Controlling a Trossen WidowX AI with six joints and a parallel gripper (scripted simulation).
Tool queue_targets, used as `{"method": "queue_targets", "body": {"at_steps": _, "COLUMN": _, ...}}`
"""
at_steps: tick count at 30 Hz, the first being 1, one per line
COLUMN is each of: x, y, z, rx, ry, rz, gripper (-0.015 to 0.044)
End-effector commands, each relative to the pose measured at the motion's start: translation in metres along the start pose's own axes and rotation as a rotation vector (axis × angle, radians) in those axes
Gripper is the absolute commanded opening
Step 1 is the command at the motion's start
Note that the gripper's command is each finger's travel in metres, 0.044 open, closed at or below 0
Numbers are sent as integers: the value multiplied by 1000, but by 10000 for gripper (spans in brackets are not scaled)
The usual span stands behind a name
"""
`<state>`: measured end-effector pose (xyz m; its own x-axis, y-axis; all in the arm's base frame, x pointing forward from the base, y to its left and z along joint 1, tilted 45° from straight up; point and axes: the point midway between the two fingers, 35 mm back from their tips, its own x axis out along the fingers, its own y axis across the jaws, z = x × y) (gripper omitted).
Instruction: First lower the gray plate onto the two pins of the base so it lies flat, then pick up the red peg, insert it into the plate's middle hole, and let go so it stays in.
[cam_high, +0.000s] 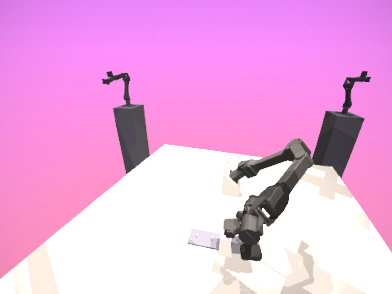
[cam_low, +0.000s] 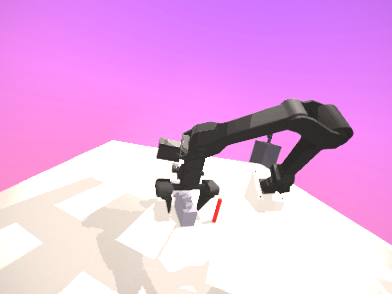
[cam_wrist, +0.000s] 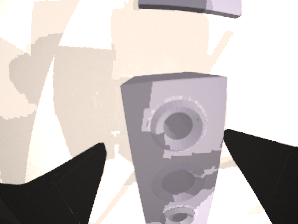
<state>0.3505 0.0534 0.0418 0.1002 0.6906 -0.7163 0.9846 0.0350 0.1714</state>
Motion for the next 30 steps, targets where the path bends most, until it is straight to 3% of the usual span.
{"method": "queue_targets", "body": {"at_steps": 1, "x": 5, "y": -2, "z": 0, "rx": 8, "ry": 7, "rz": -1, "gripper": 440}}
{"method": "queue_targets", "body": {"at_steps": 11, "x": 5, "y": -2, "z": 0, "rx": 8, "ry": 7, "rz": -1, "gripper": 177}}
{"method": "queue_targets", "body": {"at_steps": 18, "x": 5, "y": -2, "z": 0, "rx": 8, "ry": 7, "rz": -1, "gripper": 131}}
{"method": "queue_targets", "body": {"at_steps": 23, "x": -3, "y": 0, "z": 1, "rx": 8, "ry": 5, "rz": -1, "gripper": 0}}
{"method": "queue_targets", "body": {"at_steps": 30, "x": -24, "y": 3, "z": 4, "rx": 9, "ry": -1, "rz": -2, "gripper": 0}}
